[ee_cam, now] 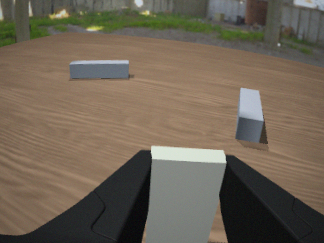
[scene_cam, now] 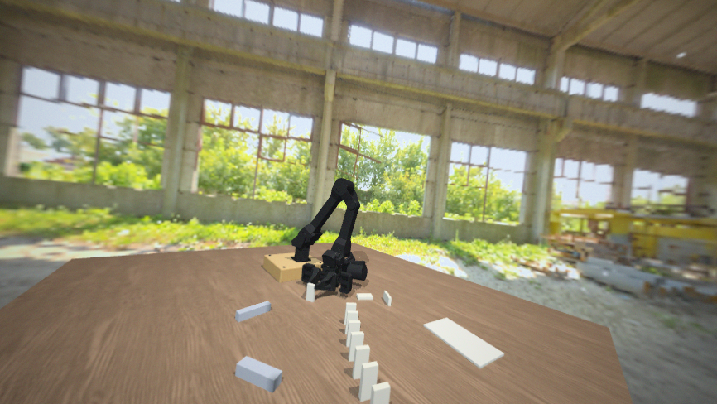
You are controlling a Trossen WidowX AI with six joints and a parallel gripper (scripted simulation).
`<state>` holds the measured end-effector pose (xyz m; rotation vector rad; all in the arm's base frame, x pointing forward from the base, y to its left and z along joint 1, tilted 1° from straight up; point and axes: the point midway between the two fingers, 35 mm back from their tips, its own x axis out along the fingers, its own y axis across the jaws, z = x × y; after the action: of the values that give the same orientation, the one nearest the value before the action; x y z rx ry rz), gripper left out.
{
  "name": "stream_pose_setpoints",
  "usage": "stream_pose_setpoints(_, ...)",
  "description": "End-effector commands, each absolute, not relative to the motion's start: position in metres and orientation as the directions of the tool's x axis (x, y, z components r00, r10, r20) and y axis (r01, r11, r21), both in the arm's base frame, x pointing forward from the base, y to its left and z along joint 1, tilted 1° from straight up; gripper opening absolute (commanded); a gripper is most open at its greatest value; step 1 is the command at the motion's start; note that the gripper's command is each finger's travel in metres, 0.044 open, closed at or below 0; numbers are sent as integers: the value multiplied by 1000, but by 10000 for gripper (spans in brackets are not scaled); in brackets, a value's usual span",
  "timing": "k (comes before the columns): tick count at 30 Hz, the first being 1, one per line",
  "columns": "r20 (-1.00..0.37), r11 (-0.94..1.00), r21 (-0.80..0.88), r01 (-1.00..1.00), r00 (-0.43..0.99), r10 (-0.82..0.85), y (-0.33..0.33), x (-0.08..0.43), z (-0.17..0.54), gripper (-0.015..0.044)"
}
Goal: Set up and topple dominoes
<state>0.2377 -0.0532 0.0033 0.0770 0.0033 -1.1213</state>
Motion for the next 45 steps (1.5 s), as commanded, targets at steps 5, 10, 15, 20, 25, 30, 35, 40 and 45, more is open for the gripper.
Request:
stream_pose_setpoints(5, -43, 438, 78, 896, 442, -896, -51, 244, 0, 107)
stream_pose_setpoints(10, -39, 434, 70, 898, 438, -898, -53, 244, -1, 107)
stream_pose_setpoints(15, -33, 435, 63, 898, 438, -899, -54, 242, -1, 107)
stream_pose_setpoints(20, -27, 438, 28, 898, 439, -898, -56, 237, -2, 107)
stream_pose_setpoints(25, -26, 439, -3, 899, 439, -898, -57, 234, -3, 107)
stream_pose_setpoints(30, -26, 439, -12, 898, 438, -898, -57, 234, -4, 107)
stream_pose_setpoints(35, -27, 432, 6, 902, 432, -902, -58, 236, -3, 107)
stream_pose_setpoints(40, -29, 420, 24, 907, 421, -907, -60, 238, -2, 107)
stream_pose_setpoints(45, -29, 421, 6, 907, 421, -907, -60, 236, -3, 107)
